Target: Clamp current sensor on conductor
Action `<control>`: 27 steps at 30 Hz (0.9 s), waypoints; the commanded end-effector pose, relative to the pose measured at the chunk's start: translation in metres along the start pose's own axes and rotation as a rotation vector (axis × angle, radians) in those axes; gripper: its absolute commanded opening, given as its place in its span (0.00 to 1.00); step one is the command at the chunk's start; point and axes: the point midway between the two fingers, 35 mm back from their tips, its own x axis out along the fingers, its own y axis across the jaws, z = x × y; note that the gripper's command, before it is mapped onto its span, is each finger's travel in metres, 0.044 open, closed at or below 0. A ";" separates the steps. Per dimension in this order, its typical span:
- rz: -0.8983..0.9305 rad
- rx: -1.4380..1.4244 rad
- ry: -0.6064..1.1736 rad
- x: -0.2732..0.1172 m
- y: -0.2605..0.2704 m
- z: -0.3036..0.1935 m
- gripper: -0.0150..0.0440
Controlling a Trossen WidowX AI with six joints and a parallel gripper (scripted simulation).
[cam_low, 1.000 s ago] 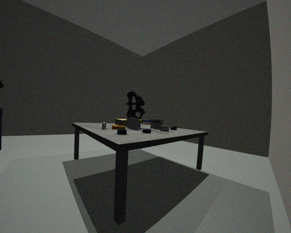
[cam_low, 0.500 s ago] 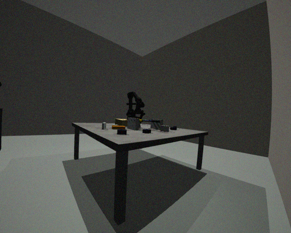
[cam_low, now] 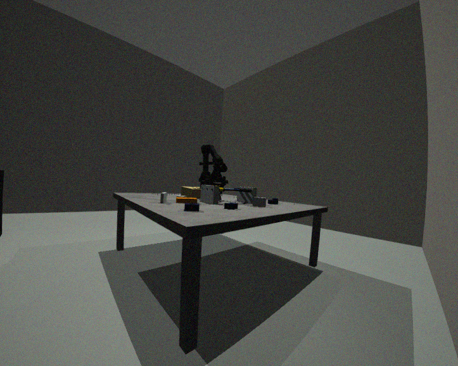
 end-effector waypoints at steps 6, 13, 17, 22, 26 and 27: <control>0.000 0.000 0.003 0.005 0.000 -0.001 0.91; 0.000 0.000 0.003 0.005 0.000 -0.001 0.77; 0.000 0.000 0.003 0.005 0.000 -0.001 0.72; 0.000 0.000 0.003 0.005 0.000 -0.001 0.66; 0.000 0.000 0.003 0.000 0.000 0.000 0.52; -0.001 0.000 0.003 -0.003 0.000 0.001 0.47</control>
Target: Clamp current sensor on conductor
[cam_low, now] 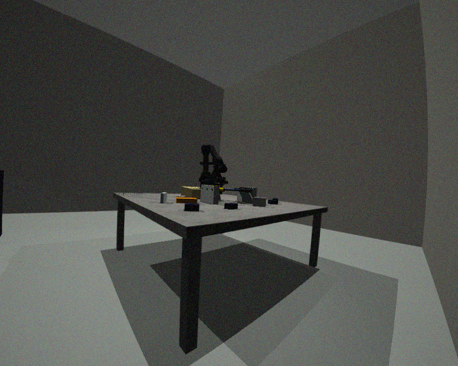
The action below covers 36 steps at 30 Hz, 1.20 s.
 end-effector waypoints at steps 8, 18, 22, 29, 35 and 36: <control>-0.002 0.002 -0.004 -0.046 0.001 0.009 0.25; -0.004 0.004 0.000 -0.100 0.000 0.005 0.25; -0.005 0.004 0.002 -0.121 0.000 0.001 0.25; -0.005 -0.051 0.002 -0.127 0.000 0.006 0.25; -0.005 -0.243 0.001 -0.133 0.002 0.030 0.25; -0.005 -0.277 0.000 -0.134 0.003 0.034 0.25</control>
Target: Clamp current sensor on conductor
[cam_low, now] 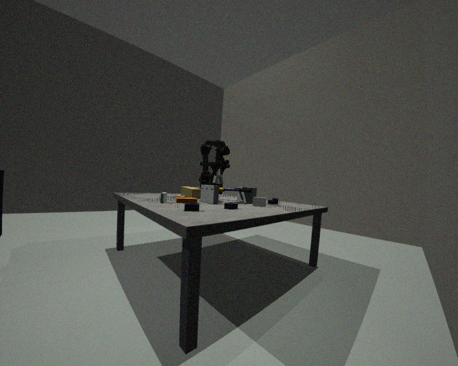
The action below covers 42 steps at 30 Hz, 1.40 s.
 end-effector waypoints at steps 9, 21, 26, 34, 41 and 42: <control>-0.002 -0.392 0.007 -0.006 -0.006 0.048 0.25; -0.003 -0.796 0.004 -0.005 -0.012 0.098 0.25; -0.003 -0.964 0.003 -0.002 -0.015 0.118 0.25; -0.005 -1.233 0.001 0.007 -0.019 0.148 0.25; -0.006 -1.446 0.001 0.016 -0.022 0.172 0.25; -0.006 -1.451 0.001 0.016 -0.022 0.172 0.25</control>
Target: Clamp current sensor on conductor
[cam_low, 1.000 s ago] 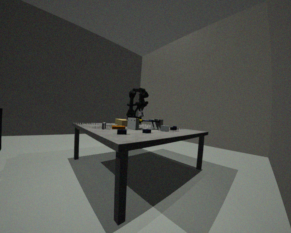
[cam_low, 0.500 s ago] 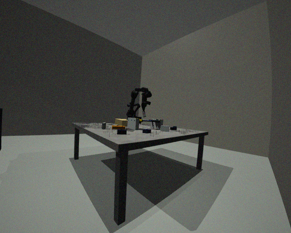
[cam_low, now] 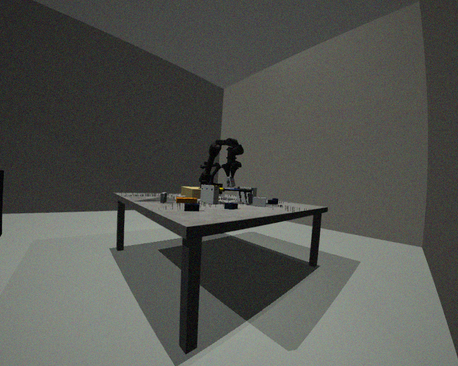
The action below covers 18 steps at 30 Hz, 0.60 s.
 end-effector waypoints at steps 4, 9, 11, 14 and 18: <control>0.008 -0.063 0.004 0.007 -0.006 0.000 0.25; 0.008 -0.063 0.004 0.014 -0.007 0.000 0.25; 0.008 -0.063 0.004 0.017 -0.007 0.000 0.25; 0.008 -0.063 0.004 0.022 -0.007 0.000 0.25; 0.008 -0.063 0.004 0.028 -0.007 0.000 0.25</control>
